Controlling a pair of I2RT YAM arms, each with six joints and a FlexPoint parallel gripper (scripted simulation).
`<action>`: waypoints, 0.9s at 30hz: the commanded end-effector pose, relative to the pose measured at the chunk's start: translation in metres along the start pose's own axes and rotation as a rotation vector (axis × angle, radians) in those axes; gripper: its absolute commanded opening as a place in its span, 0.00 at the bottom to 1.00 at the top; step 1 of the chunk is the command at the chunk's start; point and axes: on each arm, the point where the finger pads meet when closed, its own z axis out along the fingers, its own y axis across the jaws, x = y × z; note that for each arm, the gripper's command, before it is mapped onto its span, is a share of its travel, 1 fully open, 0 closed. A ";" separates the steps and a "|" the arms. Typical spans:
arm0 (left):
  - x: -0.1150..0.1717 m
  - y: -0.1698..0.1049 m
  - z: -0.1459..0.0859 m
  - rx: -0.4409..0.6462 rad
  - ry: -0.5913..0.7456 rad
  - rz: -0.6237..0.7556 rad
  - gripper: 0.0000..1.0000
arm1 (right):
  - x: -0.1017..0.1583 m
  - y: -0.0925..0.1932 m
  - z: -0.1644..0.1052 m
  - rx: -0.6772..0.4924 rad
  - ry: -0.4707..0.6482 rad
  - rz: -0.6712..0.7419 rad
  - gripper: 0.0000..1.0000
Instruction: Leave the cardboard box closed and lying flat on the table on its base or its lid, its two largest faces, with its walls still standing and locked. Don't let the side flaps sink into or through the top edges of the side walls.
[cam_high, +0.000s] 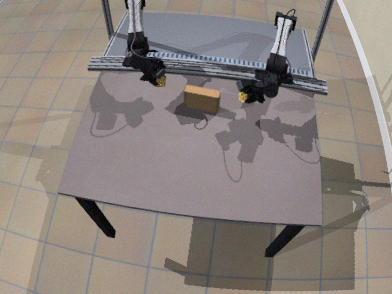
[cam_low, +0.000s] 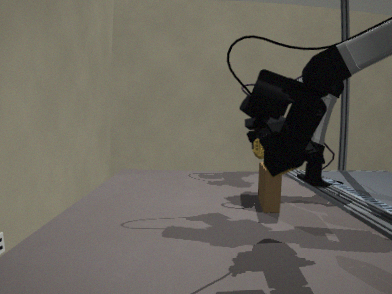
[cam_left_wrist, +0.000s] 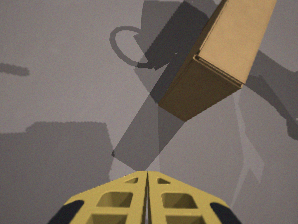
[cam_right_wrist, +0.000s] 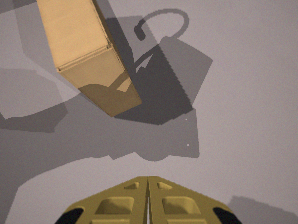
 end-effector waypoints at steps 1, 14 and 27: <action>-0.007 0.001 -0.001 0.044 -0.052 0.084 0.00 | -0.004 0.001 0.003 -0.052 -0.050 -0.074 0.00; -0.008 0.002 -0.002 0.138 -0.138 0.249 0.00 | -0.007 0.000 0.001 -0.136 -0.162 -0.239 0.00; -0.007 0.002 -0.002 0.225 -0.216 0.399 0.00 | -0.014 -0.001 -0.003 -0.211 -0.252 -0.375 0.00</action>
